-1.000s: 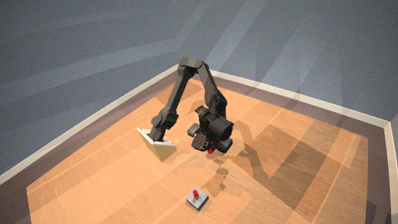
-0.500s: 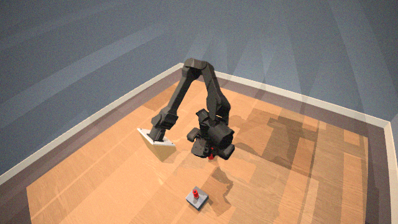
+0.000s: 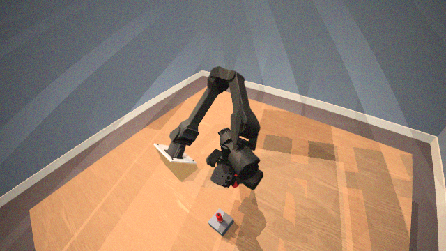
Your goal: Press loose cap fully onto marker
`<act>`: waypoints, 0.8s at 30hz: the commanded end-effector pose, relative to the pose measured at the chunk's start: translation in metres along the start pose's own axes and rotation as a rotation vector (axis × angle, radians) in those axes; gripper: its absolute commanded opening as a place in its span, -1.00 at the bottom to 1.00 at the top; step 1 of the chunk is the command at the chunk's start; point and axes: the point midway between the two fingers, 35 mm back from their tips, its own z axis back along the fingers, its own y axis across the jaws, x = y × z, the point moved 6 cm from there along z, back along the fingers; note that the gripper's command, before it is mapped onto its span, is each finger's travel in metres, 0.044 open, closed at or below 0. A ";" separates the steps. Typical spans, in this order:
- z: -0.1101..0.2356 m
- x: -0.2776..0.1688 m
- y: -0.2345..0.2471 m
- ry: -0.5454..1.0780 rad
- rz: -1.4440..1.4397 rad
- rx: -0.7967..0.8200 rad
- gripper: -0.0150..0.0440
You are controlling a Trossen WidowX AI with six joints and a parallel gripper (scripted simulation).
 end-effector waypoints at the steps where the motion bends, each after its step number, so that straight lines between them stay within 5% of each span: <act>1: 0.004 0.012 0.005 -0.007 0.004 0.001 -0.49; 24: 0.018 0.079 0.019 -0.002 0.006 0.001 -0.49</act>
